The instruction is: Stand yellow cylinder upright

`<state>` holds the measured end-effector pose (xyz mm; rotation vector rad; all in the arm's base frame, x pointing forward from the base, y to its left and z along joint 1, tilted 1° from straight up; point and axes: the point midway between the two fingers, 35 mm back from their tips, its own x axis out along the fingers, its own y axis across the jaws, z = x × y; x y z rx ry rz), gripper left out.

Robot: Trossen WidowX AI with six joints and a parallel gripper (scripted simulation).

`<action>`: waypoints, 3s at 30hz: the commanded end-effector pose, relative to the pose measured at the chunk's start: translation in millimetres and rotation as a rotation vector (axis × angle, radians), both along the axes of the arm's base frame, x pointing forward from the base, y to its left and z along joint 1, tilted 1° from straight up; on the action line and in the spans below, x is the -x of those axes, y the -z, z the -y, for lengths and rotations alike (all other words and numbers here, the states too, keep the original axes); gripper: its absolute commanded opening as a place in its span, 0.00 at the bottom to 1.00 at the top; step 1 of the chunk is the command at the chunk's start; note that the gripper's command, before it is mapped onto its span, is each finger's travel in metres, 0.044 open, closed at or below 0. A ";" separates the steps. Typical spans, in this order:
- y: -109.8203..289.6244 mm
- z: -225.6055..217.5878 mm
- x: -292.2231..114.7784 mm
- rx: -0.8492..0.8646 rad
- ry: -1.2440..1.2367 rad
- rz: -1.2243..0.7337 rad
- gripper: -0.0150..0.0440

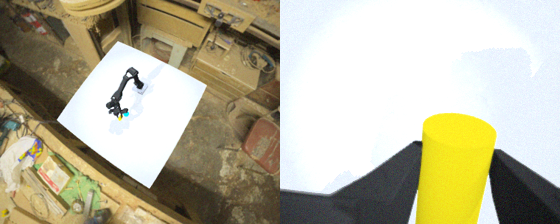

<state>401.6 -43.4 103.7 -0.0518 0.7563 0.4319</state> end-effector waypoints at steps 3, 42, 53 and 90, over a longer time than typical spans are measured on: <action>-3.8 1.6 0.6 -0.023 0.005 0.040 0.43; -10.6 8.7 13.0 -0.128 -0.009 0.255 0.43; -13.3 9.6 19.7 -0.151 -0.021 0.312 0.43; -23.0 7.1 51.5 -0.204 -0.086 0.493 0.43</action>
